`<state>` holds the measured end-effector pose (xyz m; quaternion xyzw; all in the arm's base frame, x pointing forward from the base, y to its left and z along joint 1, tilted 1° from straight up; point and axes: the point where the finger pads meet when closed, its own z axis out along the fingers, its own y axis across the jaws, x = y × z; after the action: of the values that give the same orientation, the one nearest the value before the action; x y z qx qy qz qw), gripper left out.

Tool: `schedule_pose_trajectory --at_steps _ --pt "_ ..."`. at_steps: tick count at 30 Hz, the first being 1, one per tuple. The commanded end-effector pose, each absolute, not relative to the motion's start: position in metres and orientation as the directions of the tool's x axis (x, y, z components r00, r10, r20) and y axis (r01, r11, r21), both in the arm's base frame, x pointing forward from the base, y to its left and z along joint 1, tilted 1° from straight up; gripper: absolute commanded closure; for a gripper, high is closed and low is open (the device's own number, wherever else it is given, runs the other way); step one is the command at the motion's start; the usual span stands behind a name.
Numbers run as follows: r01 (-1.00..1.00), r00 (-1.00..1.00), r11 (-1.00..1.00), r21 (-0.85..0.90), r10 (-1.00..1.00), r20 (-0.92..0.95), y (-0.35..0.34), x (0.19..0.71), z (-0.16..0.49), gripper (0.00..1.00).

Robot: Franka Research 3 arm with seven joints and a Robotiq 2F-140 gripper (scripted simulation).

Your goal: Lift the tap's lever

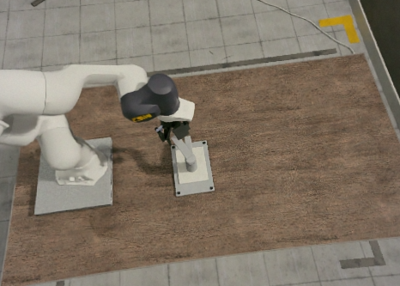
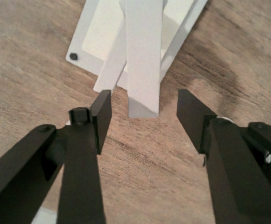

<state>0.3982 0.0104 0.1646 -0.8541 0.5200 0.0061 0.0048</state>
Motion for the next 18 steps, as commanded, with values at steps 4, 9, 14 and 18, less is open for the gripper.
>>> schedule_pose_trajectory --at_steps 4,9,14,18 --pt "-0.887 0.461 -0.461 -0.001 -0.887 -0.014 0.0095 0.3984 0.1637 0.52" --pt "-0.887 0.461 -0.461 -0.001 -0.887 -0.014 0.0095 0.3984 0.1635 0.52" --pt "-0.887 0.461 -0.461 -0.001 -0.887 -0.014 0.0095 0.3984 0.1623 0.52" --pt "-0.887 0.461 -0.461 -0.001 -0.887 -0.014 0.0095 0.3984 0.1613 0.52"
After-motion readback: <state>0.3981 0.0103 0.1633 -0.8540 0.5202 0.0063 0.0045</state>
